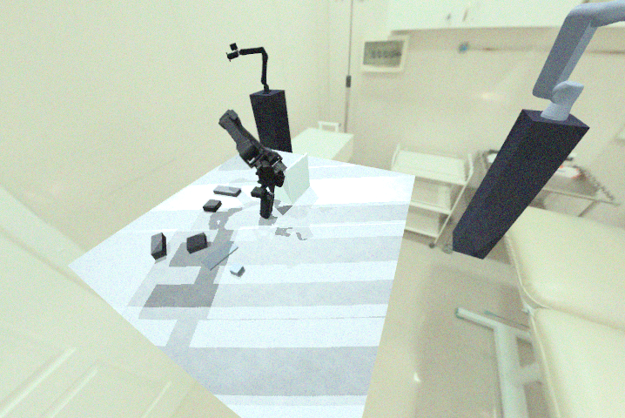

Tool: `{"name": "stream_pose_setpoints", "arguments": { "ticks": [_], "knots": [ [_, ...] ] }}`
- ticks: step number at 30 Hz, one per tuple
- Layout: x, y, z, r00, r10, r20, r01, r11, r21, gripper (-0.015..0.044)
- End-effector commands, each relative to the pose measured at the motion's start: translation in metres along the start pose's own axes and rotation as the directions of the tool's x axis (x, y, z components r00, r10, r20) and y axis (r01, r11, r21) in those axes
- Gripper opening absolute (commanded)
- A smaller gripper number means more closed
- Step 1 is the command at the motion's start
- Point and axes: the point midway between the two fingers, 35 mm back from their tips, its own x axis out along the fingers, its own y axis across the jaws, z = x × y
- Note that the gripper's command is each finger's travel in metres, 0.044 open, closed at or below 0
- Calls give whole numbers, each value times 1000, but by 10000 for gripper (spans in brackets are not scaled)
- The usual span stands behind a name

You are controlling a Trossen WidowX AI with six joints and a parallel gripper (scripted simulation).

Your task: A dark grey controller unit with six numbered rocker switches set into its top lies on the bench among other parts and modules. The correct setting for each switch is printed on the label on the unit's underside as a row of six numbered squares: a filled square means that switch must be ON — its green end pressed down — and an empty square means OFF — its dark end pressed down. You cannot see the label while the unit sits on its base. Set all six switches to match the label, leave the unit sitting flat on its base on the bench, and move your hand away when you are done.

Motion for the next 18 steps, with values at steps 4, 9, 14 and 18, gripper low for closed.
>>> {"name": "stream_pose_setpoints", "arguments": {
  "ticks": [4, 9, 14, 18],
  "knots": [
    [7, 4, 5, 1000, 22, 12, -22, 1000, -12, 338],
    [8, 5, 9, 1000, 22, 20, -22, 1000, -12, 338],
    [10, 5, 12, 1000, 22, 21, -22, 1000, -12, 338],
    [11, 5, 15, 1000, 22, 21, -22, 1000, -12, 338]
  ]
}}
